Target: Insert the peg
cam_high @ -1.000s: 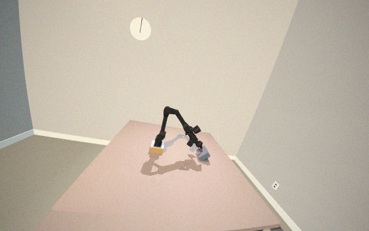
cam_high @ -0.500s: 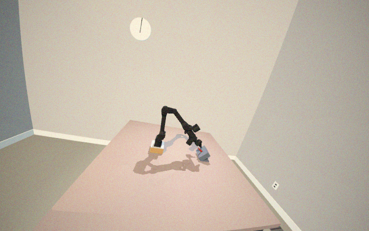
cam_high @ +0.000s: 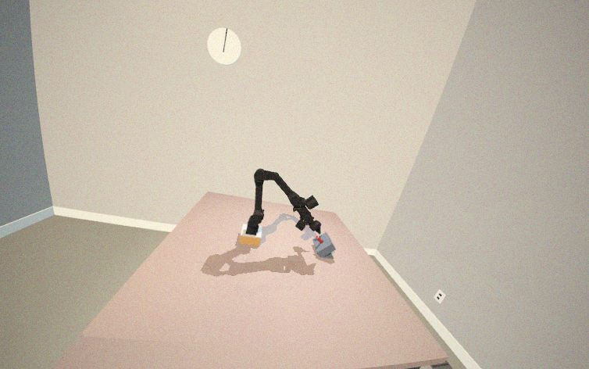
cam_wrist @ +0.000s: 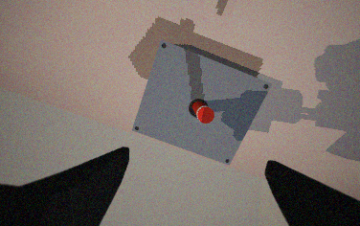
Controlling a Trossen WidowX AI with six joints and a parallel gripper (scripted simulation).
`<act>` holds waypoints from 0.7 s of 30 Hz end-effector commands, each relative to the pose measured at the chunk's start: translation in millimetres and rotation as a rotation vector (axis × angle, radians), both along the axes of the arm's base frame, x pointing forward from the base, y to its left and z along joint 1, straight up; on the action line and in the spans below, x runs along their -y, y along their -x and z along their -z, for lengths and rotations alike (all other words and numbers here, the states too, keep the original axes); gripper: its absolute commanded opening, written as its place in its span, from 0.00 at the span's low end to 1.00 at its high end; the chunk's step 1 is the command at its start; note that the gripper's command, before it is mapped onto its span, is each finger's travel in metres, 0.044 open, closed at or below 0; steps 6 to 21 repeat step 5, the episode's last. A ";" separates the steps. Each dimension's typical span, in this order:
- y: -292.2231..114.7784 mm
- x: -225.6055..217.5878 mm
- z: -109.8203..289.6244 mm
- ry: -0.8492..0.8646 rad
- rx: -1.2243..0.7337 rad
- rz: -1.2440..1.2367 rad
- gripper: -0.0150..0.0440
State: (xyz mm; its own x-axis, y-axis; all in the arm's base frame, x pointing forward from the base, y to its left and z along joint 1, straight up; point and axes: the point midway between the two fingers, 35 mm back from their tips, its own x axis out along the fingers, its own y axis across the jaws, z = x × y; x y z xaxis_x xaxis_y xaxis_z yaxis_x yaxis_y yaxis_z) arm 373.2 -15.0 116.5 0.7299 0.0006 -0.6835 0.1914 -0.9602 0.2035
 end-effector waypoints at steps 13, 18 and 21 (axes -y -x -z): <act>5.8 -0.3 -5.1 -0.002 -0.002 -0.007 1.00; 5.8 -0.3 -5.1 -0.002 -0.002 -0.007 1.00; 5.8 -0.3 -5.1 -0.002 -0.002 -0.007 1.00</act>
